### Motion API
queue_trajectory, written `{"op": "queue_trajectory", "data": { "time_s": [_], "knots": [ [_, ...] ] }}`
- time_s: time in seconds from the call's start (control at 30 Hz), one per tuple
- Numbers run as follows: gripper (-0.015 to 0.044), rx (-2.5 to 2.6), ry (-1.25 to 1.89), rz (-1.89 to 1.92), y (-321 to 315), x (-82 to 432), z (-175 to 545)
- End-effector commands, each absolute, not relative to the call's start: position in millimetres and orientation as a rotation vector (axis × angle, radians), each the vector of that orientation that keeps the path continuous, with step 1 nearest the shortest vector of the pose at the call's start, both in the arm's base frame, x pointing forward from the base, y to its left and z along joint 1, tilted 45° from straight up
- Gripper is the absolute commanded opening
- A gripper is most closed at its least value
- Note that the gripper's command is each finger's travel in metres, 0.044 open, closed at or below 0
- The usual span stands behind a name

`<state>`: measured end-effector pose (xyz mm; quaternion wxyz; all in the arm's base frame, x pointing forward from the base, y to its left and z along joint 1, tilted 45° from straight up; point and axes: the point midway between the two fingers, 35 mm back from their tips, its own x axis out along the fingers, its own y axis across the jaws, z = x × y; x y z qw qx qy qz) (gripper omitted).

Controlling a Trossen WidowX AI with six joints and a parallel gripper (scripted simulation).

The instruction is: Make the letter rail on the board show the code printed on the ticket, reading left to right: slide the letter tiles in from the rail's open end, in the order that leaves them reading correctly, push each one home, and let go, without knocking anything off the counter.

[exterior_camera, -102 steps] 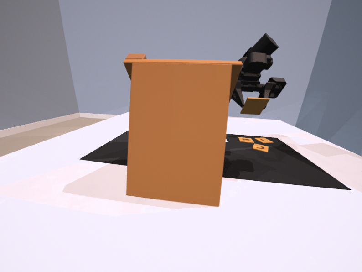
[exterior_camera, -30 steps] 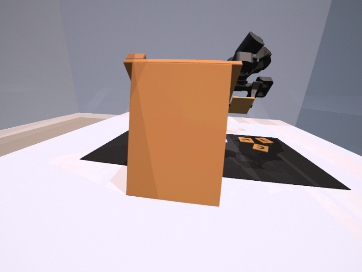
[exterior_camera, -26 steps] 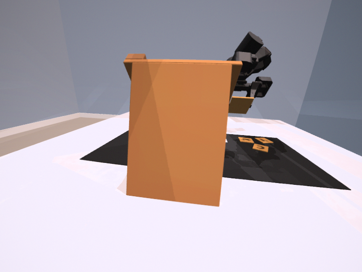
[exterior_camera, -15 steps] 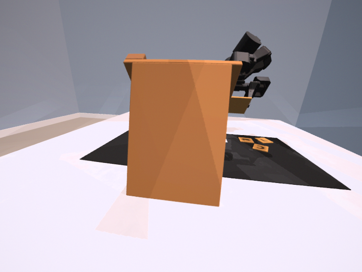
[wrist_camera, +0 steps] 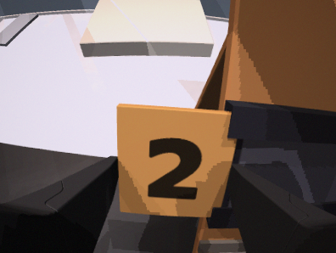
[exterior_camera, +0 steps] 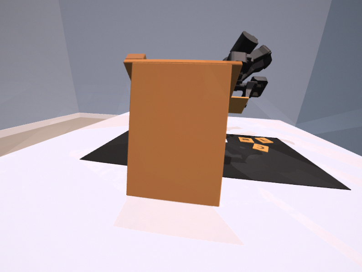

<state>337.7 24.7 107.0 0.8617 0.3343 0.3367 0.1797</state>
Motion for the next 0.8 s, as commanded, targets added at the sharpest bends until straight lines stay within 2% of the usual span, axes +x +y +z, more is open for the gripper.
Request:
{"op": "queue_trajectory", "data": {
  "time_s": [0.0, 0.77],
  "knots": [
    [0.0, 0.699, 0.708, 0.38, 23.4, 337.0, 104.3],
    [0.0, 0.698, 0.708, 0.38, 15.1, 338.0, 96.2]
  ]
}}
